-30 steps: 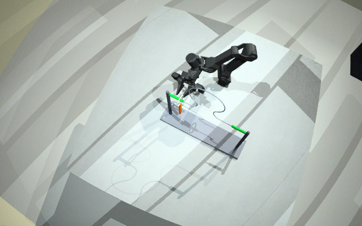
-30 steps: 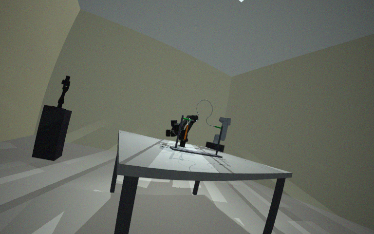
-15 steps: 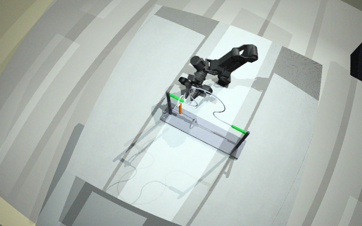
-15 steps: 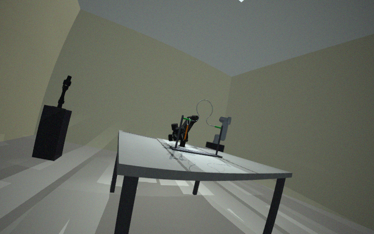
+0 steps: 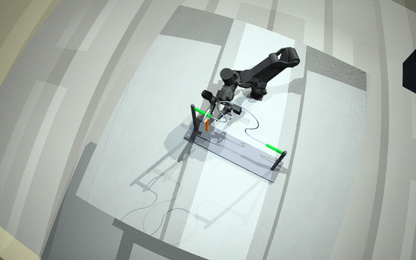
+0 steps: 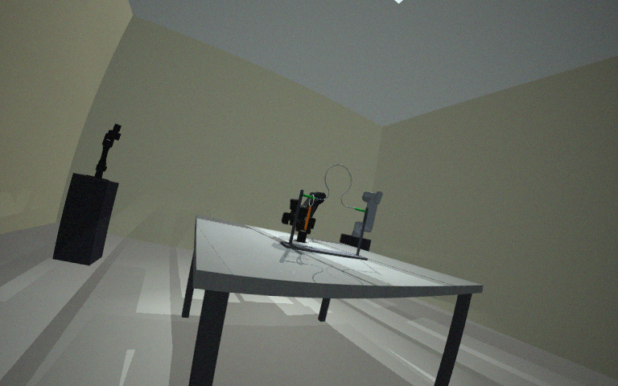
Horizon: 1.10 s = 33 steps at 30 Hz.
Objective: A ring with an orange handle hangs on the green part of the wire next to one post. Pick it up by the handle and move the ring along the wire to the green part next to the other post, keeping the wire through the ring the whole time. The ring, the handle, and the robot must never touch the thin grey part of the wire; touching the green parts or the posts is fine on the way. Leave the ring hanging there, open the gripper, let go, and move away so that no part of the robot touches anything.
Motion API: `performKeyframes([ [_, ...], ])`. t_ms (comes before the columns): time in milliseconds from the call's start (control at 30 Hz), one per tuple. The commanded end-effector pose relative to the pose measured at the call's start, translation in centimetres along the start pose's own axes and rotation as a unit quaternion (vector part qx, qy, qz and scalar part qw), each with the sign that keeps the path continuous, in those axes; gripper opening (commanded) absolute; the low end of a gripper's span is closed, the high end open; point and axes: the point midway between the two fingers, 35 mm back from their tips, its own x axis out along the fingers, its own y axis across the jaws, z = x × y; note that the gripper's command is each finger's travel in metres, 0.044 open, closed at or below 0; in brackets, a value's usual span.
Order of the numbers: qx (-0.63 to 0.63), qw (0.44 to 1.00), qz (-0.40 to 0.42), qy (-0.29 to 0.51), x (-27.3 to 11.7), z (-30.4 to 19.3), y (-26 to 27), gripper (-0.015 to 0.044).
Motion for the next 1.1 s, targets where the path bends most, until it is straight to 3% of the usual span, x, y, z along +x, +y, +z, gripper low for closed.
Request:
performKeyframes([
  [0, -0.013, 1.000, -0.003, -0.004, 0.2, 0.5, 0.0, 0.0160],
  [1067, -0.014, 1.000, -0.003, -0.004, 4.4, 1.0, -0.5, 0.0160],
])
